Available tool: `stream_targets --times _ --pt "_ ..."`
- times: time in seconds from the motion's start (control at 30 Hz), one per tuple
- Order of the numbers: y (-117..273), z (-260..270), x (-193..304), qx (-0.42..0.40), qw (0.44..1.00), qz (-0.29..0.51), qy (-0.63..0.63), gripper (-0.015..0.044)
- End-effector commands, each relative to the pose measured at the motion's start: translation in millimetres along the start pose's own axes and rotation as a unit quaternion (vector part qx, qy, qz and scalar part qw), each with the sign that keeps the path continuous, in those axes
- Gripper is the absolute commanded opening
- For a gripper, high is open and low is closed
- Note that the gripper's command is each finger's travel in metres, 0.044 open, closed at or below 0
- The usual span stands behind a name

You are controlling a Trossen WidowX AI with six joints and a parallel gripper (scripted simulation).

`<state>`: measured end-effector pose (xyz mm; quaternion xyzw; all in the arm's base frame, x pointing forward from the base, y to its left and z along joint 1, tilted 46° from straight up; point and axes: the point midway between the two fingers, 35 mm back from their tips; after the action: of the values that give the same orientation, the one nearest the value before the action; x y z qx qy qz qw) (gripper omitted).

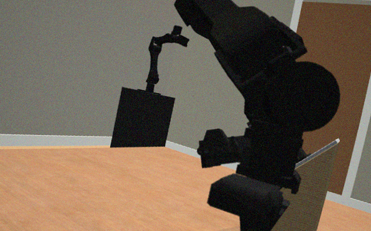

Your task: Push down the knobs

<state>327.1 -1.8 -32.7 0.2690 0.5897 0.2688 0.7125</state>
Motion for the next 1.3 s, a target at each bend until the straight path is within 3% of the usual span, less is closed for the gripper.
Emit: stream_targets --times 0.0,1.27 --pt "-3.8 -0.1 -1.0 0.001 1.0 -0.003 -0.001 0.0" --pt "3.0 0.1 -0.8 0.001 1.0 -0.002 -0.001 0.0"
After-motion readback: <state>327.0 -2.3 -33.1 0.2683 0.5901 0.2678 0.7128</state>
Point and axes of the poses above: the point midway between the two fingers, 35 mm back from their tips, its own y axis back along the fingers, its own z axis across the jaws, x = y × z, and after that the axes turned 12 degrees about -y, right-handed
